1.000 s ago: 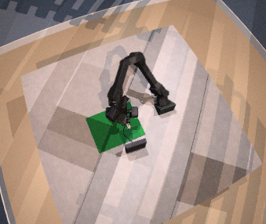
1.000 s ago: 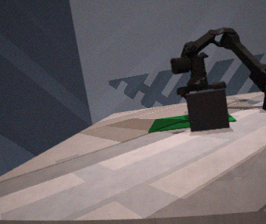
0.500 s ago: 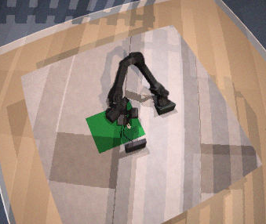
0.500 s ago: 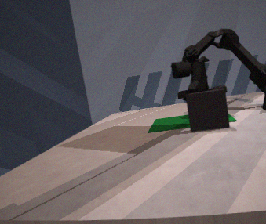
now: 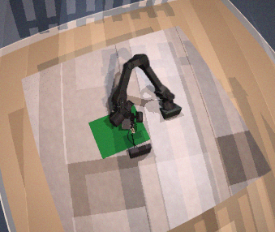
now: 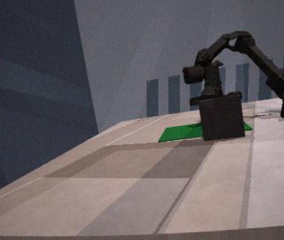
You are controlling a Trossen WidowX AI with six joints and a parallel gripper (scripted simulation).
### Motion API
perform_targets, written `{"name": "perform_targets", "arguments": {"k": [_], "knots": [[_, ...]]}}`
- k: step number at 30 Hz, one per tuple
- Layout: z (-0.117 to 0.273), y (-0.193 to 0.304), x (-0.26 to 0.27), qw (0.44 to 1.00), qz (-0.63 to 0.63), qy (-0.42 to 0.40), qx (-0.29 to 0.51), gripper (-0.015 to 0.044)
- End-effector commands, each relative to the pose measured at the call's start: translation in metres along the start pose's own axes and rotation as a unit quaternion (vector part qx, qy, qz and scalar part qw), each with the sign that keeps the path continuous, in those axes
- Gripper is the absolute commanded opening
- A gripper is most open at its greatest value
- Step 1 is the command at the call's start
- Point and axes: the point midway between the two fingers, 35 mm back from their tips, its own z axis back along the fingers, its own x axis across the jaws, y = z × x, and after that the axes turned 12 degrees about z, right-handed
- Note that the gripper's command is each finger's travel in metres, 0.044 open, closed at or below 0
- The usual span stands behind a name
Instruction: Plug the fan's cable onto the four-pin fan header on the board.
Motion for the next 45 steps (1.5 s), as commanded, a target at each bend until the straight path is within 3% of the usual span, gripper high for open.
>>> {"name": "perform_targets", "arguments": {"k": [1,5,11,24,45], "knots": [[0.011,-0.001,-0.001,1.0,0.0,0.001,-0.001,0.0],[0.05,-0.001,0.0,1.0,0.001,0.002,0.0,0.0],[0.049,-0.001,0.0,1.0,-0.01,0.002,0.0,0.0],[0.049,-0.01,0.003,0.973,-0.23,0.002,-0.001,0.0],[0.049,-0.025,0.01,0.828,-0.561,0.001,-0.002,0.0]]}}
